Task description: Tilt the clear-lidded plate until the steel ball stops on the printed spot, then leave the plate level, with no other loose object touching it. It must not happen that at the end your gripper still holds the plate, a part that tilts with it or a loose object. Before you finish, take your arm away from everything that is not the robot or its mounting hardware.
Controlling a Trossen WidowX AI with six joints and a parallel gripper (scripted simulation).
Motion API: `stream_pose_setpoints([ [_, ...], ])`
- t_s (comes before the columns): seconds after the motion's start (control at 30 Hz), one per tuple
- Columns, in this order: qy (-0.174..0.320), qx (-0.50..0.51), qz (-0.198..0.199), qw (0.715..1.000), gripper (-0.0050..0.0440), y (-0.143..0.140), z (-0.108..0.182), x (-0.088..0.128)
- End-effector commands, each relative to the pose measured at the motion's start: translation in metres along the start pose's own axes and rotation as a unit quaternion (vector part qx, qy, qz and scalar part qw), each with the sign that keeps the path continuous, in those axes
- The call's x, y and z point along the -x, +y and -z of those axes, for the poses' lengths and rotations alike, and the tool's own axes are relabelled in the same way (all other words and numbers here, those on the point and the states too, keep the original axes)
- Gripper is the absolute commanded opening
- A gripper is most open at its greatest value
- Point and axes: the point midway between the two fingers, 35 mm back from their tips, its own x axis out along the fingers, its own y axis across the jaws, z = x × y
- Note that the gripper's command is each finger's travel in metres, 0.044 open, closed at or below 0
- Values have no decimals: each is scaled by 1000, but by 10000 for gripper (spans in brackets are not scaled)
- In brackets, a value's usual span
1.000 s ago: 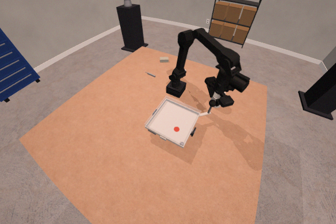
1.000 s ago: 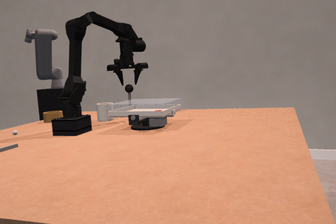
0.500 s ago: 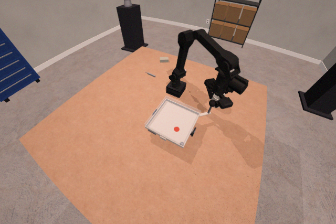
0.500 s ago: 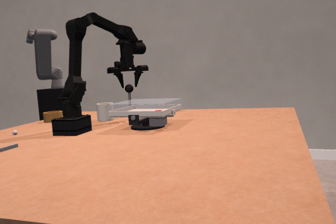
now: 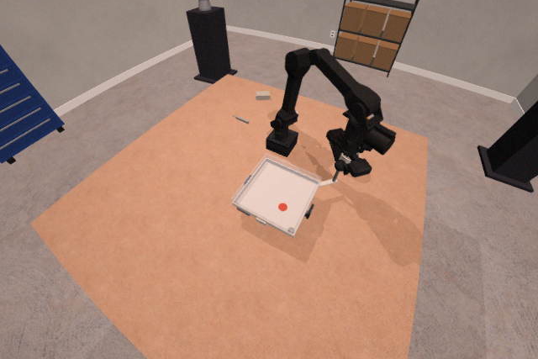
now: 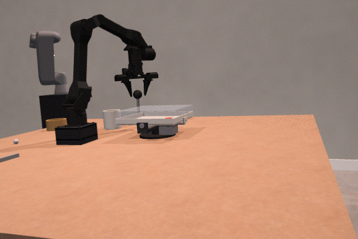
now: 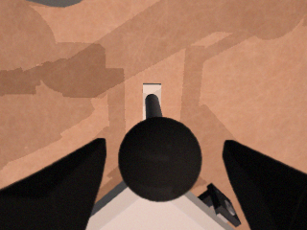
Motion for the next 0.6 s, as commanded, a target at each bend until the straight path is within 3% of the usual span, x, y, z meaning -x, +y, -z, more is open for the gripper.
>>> stream_pose_setpoints([
  [0.0,2,1,-5,1000,300,2,1,-5],
  [0.57,2,1,-5,1000,300,3,1,-20],
])
